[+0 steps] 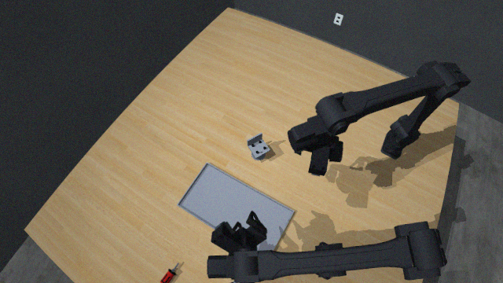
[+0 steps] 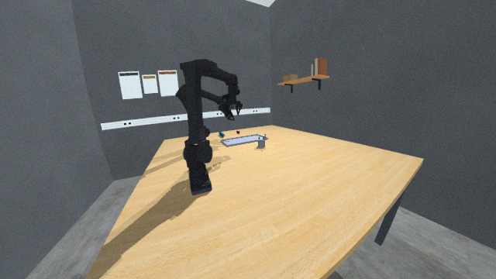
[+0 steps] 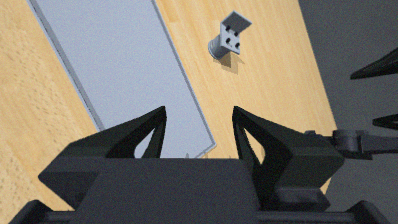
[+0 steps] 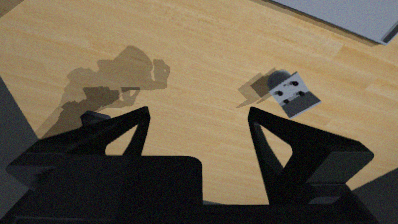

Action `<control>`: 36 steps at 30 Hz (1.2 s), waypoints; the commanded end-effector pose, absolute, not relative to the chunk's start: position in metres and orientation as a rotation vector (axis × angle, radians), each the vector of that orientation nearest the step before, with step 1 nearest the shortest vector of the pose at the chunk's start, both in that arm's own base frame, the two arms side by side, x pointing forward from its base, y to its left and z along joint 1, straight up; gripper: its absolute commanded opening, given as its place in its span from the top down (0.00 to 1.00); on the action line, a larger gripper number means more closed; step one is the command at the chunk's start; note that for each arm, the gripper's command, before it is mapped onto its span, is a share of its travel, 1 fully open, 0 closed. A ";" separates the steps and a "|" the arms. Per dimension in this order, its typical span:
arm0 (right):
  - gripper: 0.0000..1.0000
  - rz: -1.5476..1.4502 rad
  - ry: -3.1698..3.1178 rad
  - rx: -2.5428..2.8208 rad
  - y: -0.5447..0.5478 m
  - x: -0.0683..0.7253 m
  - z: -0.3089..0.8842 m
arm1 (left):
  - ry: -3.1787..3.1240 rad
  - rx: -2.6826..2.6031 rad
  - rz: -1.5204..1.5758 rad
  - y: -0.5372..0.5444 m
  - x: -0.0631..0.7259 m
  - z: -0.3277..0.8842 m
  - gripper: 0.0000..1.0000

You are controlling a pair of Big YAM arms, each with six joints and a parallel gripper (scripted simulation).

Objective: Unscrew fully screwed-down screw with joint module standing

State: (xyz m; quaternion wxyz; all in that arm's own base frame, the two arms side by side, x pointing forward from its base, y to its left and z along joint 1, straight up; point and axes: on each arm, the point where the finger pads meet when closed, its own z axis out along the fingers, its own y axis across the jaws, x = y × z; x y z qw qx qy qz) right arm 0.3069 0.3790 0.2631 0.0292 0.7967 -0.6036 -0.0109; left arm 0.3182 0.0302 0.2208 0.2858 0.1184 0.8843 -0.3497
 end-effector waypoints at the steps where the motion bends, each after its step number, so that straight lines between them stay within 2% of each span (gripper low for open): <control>1: 0.00 -0.032 -1.884 2.488 0.384 0.311 0.277 | 2.392 0.207 -0.883 0.055 0.339 0.233 0.35; 13: 0.00 -0.032 -1.884 2.488 0.384 0.311 0.277 | 2.530 0.005 -0.881 0.072 0.337 0.204 0.35; 36: 0.00 -0.032 -1.884 2.488 0.384 0.311 0.277 | 2.682 -0.621 -0.677 0.163 0.343 0.175 0.35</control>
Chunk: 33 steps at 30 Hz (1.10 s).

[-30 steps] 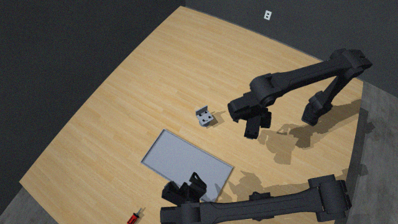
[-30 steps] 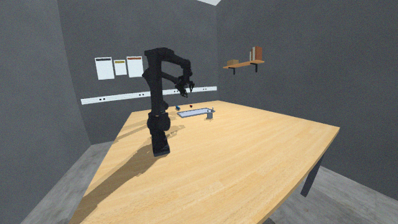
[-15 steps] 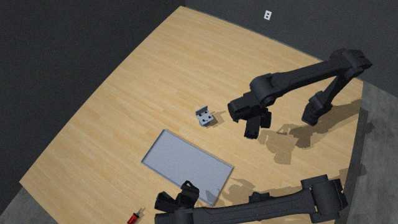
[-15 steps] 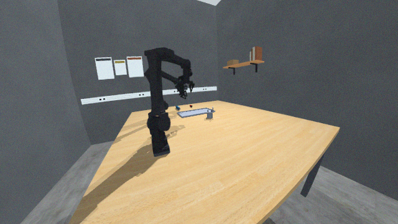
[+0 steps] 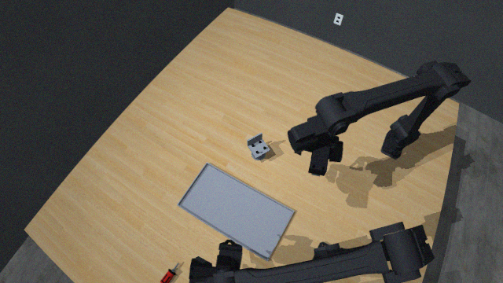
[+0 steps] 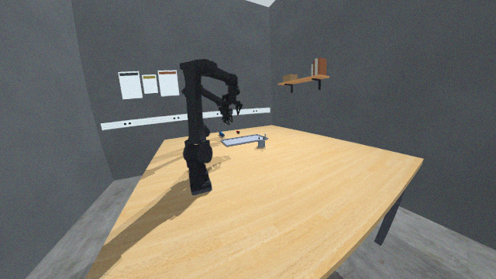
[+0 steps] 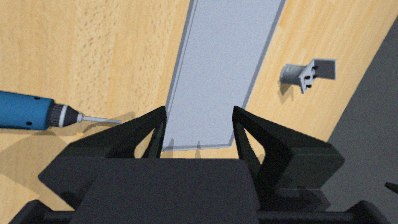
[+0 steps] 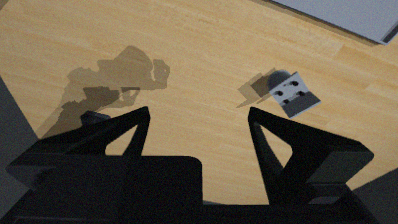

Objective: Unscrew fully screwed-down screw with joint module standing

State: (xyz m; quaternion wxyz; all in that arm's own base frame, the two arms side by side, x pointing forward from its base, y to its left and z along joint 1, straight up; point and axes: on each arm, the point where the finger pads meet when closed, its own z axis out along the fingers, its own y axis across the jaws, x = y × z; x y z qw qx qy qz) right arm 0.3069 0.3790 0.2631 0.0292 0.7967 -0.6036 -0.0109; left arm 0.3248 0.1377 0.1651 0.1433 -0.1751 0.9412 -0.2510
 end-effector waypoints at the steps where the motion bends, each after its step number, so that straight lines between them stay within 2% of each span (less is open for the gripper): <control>1: 0.00 -0.032 -1.884 2.488 0.384 0.311 0.277 | 2.686 -0.658 -0.665 0.168 0.343 0.173 0.35; 11: 0.00 -0.032 -1.884 2.488 0.384 0.311 0.277 | 2.732 -0.830 -0.630 0.176 0.336 0.151 0.35; 33: 0.00 -0.032 -1.884 2.488 0.384 0.311 0.277 | 2.602 -1.473 -0.340 0.268 0.319 0.128 0.35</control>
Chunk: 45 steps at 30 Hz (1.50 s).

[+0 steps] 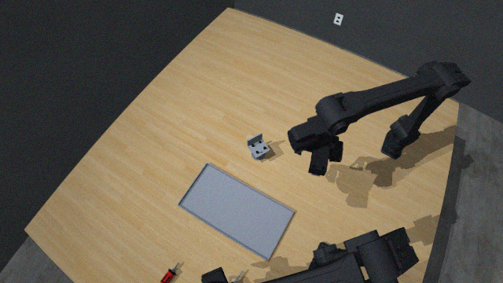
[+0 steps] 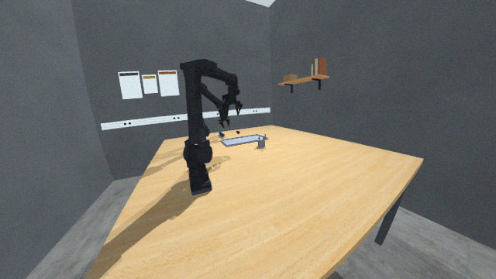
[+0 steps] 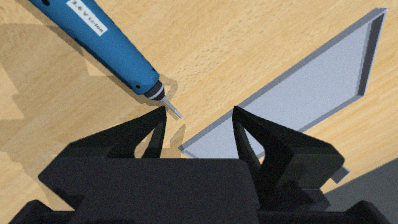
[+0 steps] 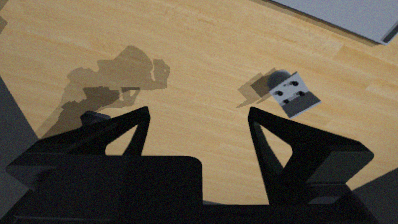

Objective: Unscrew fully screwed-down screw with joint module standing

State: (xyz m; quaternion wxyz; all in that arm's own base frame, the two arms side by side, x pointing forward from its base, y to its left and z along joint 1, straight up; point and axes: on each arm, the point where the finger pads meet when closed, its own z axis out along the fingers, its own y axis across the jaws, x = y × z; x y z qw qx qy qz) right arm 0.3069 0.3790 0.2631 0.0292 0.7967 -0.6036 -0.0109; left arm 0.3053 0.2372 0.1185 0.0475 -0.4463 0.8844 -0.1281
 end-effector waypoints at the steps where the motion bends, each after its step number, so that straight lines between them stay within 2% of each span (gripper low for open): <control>1: 0.00 -0.032 -1.884 2.488 0.384 0.311 0.277 | 2.589 -1.509 -0.322 0.272 0.318 0.126 0.35; 12: 0.00 -0.032 -1.884 2.488 0.384 0.311 0.277 | 2.552 -1.717 -0.232 0.283 0.305 0.105 0.35; 24: 0.00 -0.032 -1.884 2.488 0.384 0.311 0.277 | 2.255 -2.108 0.017 0.351 0.282 0.095 0.35; 29: 0.00 -0.032 -1.884 2.488 0.384 0.311 0.277 | 2.306 -2.107 0.009 0.334 0.281 0.085 0.35; 30: 0.07 -0.032 -1.884 2.488 0.384 0.311 0.277 | 2.294 -2.097 0.007 0.337 0.277 0.093 0.35; 45: 0.07 -0.032 -1.884 2.488 0.384 0.311 0.277 | 2.294 -2.096 0.007 0.337 0.277 0.093 0.35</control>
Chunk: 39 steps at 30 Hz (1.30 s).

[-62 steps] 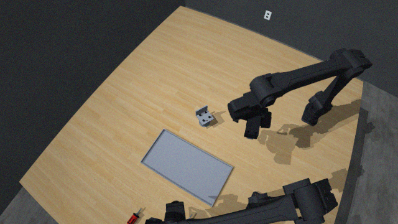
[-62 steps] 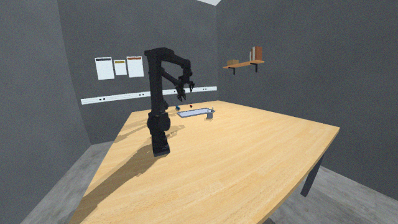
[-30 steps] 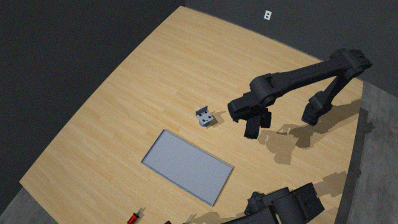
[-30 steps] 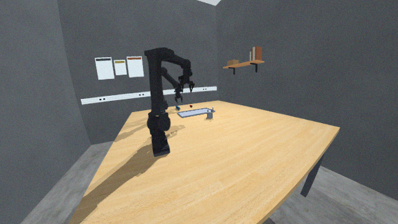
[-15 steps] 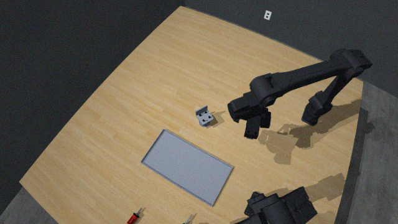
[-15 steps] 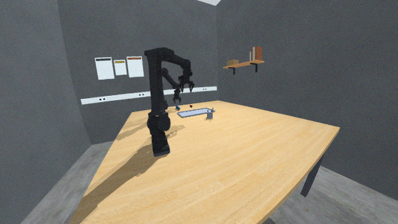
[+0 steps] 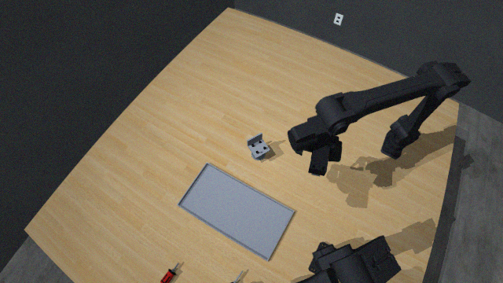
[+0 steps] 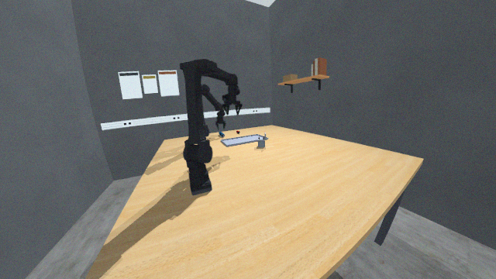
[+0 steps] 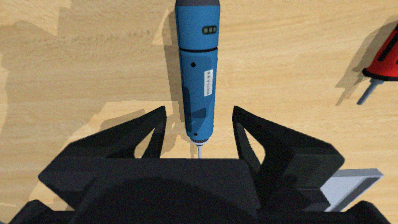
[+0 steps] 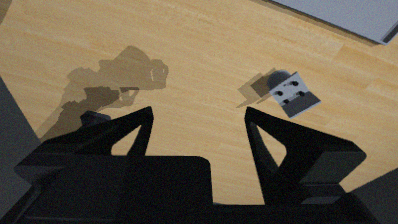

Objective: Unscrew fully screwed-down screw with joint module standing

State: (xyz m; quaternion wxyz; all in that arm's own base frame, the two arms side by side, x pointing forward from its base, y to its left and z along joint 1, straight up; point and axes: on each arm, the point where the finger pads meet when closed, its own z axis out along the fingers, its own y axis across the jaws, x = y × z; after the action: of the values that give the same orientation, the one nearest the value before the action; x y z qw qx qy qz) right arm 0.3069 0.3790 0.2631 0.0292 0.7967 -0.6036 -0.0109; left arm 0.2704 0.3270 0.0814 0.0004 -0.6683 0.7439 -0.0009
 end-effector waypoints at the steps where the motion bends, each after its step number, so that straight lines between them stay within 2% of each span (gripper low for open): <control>1: 0.07 -0.032 -1.884 2.488 0.384 0.311 0.277 | 2.294 -2.096 0.007 0.337 0.277 0.093 0.35; 2: 0.14 -0.032 -1.884 2.488 0.384 0.311 0.277 | 2.294 -2.096 0.007 0.337 0.277 0.093 0.35; 18: 0.14 -0.032 -1.884 2.488 0.384 0.311 0.277 | 2.294 -2.096 0.007 0.337 0.277 0.093 0.35; 30: 0.14 0.138 -2.184 2.393 0.395 0.352 0.223 | 2.294 -2.096 0.007 0.337 0.277 0.093 0.35; 39: 0.14 0.182 -2.313 2.381 0.396 0.363 0.226 | 2.294 -2.096 0.007 0.337 0.277 0.093 0.35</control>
State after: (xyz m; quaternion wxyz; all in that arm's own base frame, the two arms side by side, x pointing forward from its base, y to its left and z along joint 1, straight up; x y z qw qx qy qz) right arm 0.3533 0.4002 0.2320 -0.0757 0.7367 -0.6700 0.0518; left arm 0.2705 0.3271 0.0815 0.0004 -0.6685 0.7437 -0.0009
